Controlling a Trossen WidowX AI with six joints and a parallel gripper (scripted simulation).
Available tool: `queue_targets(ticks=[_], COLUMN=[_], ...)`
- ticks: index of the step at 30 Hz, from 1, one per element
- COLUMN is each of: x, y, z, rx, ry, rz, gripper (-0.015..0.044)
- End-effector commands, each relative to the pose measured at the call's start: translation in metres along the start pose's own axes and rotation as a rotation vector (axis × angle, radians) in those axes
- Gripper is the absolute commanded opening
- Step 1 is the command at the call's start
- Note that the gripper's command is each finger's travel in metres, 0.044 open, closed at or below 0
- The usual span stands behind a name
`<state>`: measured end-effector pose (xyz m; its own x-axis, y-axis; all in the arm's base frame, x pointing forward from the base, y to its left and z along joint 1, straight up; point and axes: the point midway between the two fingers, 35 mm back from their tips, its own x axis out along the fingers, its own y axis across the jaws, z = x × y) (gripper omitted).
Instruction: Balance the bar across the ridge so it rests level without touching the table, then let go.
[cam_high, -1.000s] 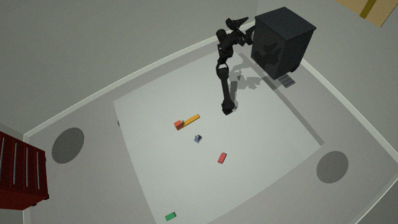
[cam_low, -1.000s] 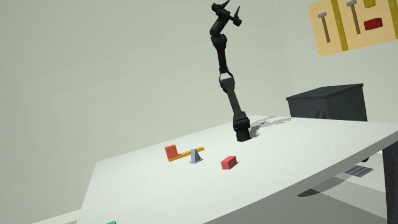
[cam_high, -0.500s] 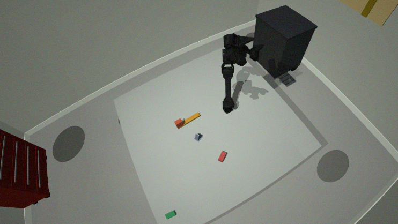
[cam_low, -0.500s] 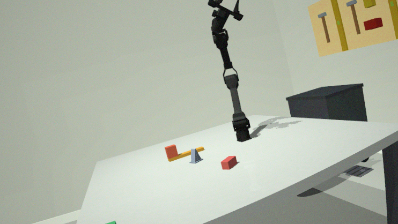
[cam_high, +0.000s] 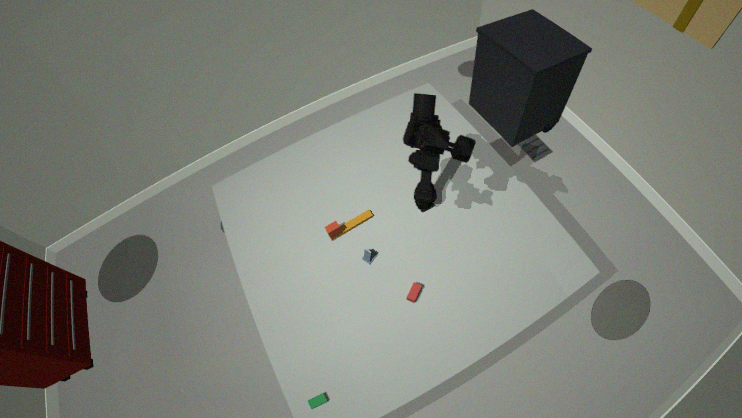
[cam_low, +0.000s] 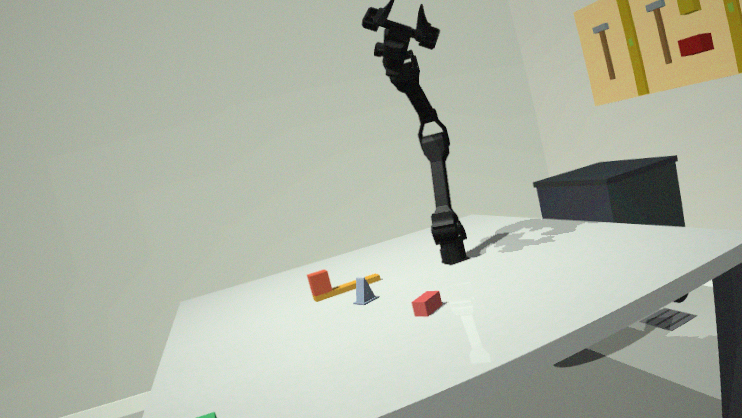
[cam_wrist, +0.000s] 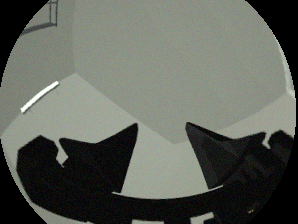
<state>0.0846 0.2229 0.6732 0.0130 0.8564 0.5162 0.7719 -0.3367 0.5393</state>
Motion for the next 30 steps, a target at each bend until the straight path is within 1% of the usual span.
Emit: queue_targets(ticks=[1, 8, 15, 22, 30], x=[0.002, -0.008, -0.031, -0.071, -0.138], y=[0.013, 0.041, 0.065, 0.087, 0.104], z=[0.042, 0.107, 0.171, 0.236, 0.304], rx=[0.021, 0.026, 0.066, 0.127, 0.254], ry=[-0.130, -0.325, -0.530, -0.758, -1.036], rz=[0.046, 0.140, 0.227, 0.318, 0.444], gripper=[0.0315, 0.0315, 0.0315, 0.0315, 0.0315])
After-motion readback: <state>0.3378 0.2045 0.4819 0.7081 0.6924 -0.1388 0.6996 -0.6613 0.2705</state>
